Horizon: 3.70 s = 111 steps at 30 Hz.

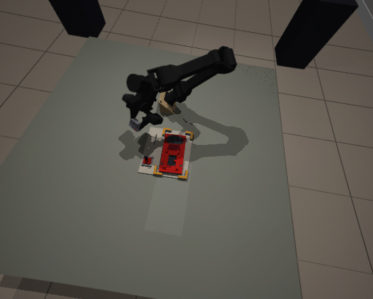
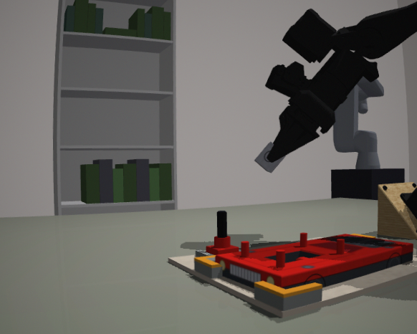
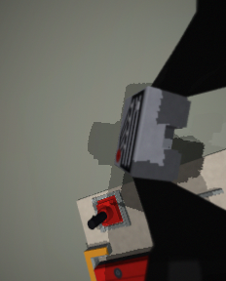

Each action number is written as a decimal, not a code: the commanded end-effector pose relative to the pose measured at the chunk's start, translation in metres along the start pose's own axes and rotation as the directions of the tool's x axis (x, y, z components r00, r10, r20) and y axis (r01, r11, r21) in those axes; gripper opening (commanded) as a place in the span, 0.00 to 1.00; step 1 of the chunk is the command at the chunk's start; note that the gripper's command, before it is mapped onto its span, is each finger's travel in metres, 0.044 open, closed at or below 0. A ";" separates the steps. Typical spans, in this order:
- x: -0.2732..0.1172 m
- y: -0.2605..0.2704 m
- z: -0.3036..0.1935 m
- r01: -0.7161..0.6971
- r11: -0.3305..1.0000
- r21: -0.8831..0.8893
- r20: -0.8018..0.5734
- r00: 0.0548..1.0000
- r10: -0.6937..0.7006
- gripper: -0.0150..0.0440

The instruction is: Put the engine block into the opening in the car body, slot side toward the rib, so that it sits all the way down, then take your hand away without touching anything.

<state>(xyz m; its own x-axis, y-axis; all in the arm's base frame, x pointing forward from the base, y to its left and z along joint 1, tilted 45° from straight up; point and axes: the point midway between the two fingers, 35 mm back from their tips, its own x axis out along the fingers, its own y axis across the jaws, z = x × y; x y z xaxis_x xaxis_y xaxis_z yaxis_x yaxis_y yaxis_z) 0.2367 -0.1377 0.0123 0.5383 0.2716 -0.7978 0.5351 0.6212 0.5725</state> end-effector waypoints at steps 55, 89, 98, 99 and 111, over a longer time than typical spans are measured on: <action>0.071 0.001 -0.070 -0.009 1.000 0.009 0.141 0.990 0.008 0.25; 0.083 0.002 -0.076 -0.013 1.000 0.002 0.156 0.988 0.012 1.00; 0.066 0.002 -0.075 -0.009 1.000 0.007 0.144 0.990 0.008 1.00; 0.062 0.002 -0.075 -0.009 1.000 0.008 0.143 0.990 0.008 1.00; 0.040 0.002 -0.076 -0.004 1.000 0.014 0.142 0.990 0.002 1.00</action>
<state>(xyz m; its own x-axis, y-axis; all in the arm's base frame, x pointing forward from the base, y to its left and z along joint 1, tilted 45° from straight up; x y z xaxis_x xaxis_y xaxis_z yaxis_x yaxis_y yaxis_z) 0.2093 -0.0698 -0.0330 0.6260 0.1664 -0.7619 0.5418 0.6100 0.5783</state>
